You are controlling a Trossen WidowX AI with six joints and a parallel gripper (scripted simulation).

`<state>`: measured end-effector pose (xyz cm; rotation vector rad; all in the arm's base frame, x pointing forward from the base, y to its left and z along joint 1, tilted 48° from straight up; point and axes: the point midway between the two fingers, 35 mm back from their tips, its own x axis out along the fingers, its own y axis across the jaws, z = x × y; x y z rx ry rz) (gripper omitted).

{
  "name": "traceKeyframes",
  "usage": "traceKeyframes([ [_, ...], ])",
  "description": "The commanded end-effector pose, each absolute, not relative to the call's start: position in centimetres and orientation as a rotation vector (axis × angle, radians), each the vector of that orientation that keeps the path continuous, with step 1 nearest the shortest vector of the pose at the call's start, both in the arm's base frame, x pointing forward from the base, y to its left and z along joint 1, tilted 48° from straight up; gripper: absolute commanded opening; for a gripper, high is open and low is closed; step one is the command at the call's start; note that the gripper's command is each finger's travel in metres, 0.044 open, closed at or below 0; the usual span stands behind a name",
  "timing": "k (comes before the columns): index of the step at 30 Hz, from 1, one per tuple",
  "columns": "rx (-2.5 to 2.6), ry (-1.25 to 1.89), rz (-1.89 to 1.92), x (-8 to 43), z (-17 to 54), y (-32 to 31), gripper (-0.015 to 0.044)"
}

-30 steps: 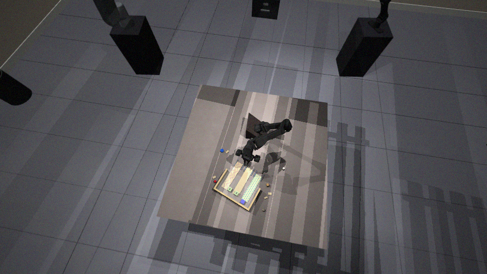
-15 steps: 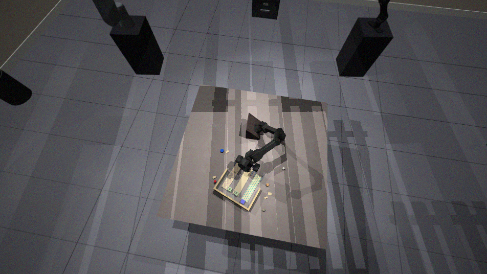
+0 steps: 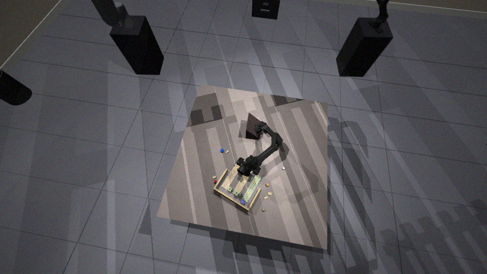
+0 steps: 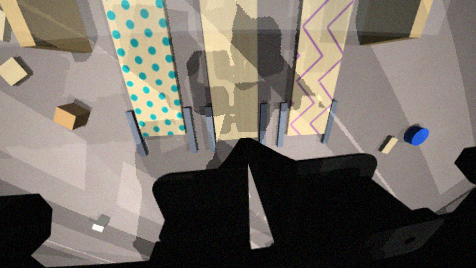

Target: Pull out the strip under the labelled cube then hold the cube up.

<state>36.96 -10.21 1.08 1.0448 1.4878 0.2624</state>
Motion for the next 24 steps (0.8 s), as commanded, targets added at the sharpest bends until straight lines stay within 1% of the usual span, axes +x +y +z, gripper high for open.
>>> traceKeyframes([
  [1,1.041,1.498,0.263,37.1,0.6,-9.7,0.0000],
  [24,1.041,1.497,0.264,37.7,-2.0,-6.9,0.0000],
])
